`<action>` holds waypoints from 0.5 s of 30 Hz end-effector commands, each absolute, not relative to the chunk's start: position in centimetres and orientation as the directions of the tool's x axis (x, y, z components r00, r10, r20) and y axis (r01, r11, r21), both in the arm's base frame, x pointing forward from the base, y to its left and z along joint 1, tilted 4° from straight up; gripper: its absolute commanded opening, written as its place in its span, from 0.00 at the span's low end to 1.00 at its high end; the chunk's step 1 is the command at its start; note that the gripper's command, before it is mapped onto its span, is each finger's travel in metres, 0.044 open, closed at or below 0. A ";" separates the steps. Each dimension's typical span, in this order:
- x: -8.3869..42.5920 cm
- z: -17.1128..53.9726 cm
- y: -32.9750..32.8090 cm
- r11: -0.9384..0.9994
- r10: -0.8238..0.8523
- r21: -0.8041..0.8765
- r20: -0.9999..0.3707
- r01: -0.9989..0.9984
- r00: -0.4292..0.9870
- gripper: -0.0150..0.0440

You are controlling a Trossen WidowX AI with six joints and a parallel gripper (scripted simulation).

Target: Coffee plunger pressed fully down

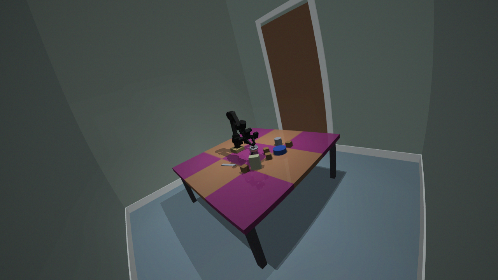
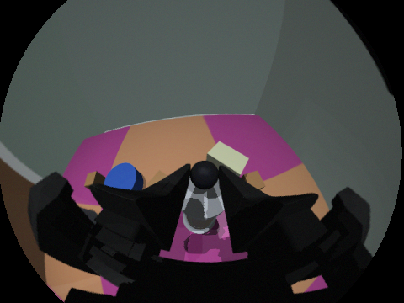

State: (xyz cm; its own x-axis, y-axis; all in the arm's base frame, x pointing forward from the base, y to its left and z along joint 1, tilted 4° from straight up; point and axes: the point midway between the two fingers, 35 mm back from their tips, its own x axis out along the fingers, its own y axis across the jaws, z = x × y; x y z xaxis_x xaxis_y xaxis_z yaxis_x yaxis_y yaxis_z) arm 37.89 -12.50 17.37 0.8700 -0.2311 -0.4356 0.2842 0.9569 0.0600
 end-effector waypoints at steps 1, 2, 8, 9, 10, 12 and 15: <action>37.9 16.9 -12.5 0.956 -0.229 0.066 -0.449 0.287 0.864 0.46; 37.9 16.9 -12.5 0.956 -0.229 0.066 -0.449 0.287 0.864 0.46; 37.9 17.4 -12.5 0.957 -0.231 0.060 -0.436 0.284 0.870 0.46; 37.9 17.4 -12.5 0.957 -0.231 0.060 -0.436 0.284 0.870 0.46; 37.9 17.4 -12.5 0.957 -0.231 0.060 -0.436 0.284 0.870 0.46; 37.9 17.4 -12.5 0.957 -0.231 0.060 -0.436 0.284 0.870 0.46; 37.9 17.4 -12.5 0.957 -0.231 0.060 -0.436 0.284 0.870 0.59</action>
